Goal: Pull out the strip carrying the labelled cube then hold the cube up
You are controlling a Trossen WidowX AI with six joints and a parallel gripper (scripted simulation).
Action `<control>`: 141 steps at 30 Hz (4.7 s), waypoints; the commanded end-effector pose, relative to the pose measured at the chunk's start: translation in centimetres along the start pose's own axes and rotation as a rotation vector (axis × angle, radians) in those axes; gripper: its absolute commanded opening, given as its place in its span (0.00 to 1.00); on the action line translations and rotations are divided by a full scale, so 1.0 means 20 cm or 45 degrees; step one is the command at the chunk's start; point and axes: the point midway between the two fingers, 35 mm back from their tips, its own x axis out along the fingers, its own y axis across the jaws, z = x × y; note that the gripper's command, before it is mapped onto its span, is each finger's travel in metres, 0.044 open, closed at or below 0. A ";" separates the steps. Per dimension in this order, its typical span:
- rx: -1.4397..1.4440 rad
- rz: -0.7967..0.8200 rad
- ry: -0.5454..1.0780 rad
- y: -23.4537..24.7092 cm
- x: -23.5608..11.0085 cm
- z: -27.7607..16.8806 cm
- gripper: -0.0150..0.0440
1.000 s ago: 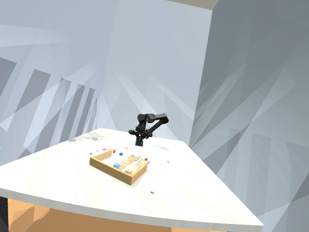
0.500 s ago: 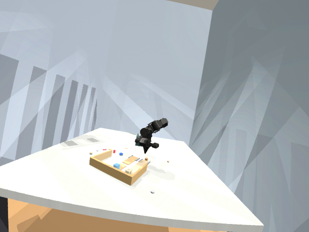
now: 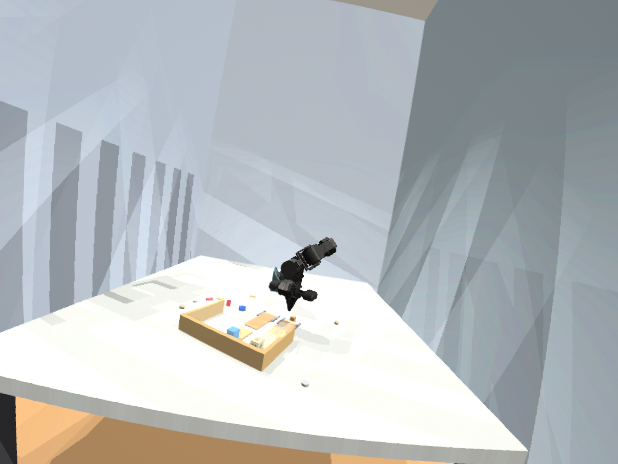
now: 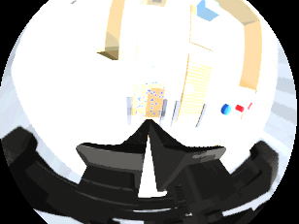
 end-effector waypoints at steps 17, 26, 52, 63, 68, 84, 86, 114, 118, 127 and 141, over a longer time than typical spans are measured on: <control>0.012 -0.001 0.008 0.00 0.17 -0.02 0.25; 0.012 0.002 0.009 0.01 0.24 -0.03 0.25; 0.012 0.002 0.009 0.01 0.26 -0.03 0.25; 0.012 0.002 0.009 0.01 0.27 -0.03 0.25; 0.012 0.002 0.009 0.01 0.27 -0.03 0.25; 0.012 0.003 0.009 0.01 0.28 -0.03 0.25; 0.012 0.003 0.009 0.01 0.28 -0.03 0.25; 0.012 0.003 0.010 0.00 0.29 -0.09 0.25; 0.013 0.003 0.011 0.00 0.29 -0.12 0.25; 0.014 0.003 0.011 0.00 0.29 -0.20 0.25; 0.015 0.003 0.013 0.00 0.30 -0.30 0.25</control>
